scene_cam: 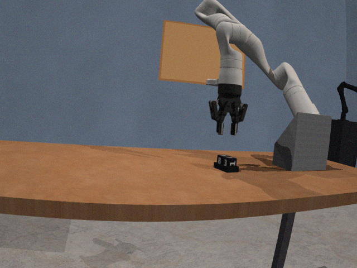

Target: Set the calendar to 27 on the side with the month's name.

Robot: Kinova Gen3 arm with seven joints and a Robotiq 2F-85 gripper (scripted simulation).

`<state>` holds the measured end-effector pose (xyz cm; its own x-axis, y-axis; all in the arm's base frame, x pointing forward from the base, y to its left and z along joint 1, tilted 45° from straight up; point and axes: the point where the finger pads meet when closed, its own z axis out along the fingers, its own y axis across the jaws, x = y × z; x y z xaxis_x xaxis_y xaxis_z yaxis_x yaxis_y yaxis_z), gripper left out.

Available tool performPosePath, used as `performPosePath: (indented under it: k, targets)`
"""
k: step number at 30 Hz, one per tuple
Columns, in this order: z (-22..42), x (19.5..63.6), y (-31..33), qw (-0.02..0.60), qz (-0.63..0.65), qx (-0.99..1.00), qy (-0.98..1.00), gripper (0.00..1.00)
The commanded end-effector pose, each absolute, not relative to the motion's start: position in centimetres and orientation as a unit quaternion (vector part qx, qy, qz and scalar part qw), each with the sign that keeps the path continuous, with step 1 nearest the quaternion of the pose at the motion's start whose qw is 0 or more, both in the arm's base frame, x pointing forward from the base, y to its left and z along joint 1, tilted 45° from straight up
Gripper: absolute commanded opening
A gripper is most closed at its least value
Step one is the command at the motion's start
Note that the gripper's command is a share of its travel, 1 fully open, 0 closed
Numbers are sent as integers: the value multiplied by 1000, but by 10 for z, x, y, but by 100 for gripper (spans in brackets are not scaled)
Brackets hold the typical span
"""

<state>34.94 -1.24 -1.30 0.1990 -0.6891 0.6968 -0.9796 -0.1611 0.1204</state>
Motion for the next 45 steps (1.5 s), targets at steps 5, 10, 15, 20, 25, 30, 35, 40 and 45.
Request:
performPosePath:
  k: [5,10,15,20,25,30,35,40,45]
  targets:
    - [-10,352,-9,283,255,720,-581,100]
    - [-10,352,-9,283,255,720,-581,100]
    - [-10,352,-9,283,255,720,-581,100]
    - [-10,352,-9,283,255,720,-581,100]
    - [-9,352,-8,283,255,720,-581,100]
    - [-7,352,-6,283,255,720,-581,100]
    - [3,351,4,283,255,720,-581,100]
    - [19,351,20,283,255,720,-581,100]
    - [30,350,31,283,255,720,-581,100]
